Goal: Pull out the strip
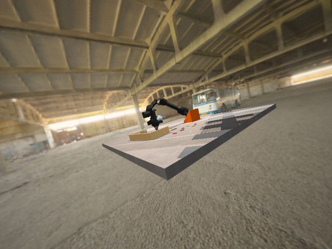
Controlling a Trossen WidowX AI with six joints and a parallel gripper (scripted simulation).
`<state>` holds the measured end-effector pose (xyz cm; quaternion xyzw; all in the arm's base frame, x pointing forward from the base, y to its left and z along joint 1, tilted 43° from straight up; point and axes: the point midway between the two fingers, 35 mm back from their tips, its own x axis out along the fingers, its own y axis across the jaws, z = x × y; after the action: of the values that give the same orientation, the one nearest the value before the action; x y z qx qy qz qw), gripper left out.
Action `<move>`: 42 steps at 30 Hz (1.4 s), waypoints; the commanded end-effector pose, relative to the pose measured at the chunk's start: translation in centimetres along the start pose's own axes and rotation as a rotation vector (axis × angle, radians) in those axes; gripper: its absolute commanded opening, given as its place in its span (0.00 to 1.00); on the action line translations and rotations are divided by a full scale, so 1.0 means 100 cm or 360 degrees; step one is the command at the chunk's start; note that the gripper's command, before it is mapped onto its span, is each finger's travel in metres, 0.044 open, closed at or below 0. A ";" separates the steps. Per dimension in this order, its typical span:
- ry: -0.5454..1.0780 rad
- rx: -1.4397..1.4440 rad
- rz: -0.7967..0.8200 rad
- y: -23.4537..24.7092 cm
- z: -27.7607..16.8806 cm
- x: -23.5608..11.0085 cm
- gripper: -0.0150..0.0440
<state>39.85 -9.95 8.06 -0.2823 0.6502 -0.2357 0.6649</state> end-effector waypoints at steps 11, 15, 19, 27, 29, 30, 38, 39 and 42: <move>-0.0001 -0.0010 0.0002 0.000 0.000 0.001 0.25; -0.0001 -0.0010 0.0002 0.000 0.000 0.002 0.25; -0.0001 -0.0010 0.0002 0.000 0.000 0.002 0.25; -0.0001 -0.0010 0.0002 0.000 0.000 0.003 0.25; -0.0001 -0.0010 0.0002 0.000 0.001 0.003 0.25; -0.0001 -0.0010 0.0002 0.000 0.001 0.003 0.25; -0.0001 -0.0010 0.0002 0.000 0.001 0.004 0.25; -0.0001 -0.0010 0.0002 0.000 0.001 0.004 0.25; -0.0001 -0.0010 0.0002 0.000 0.001 0.004 0.25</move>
<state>39.93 -10.00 7.97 -0.2842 0.6493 -0.2341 0.6655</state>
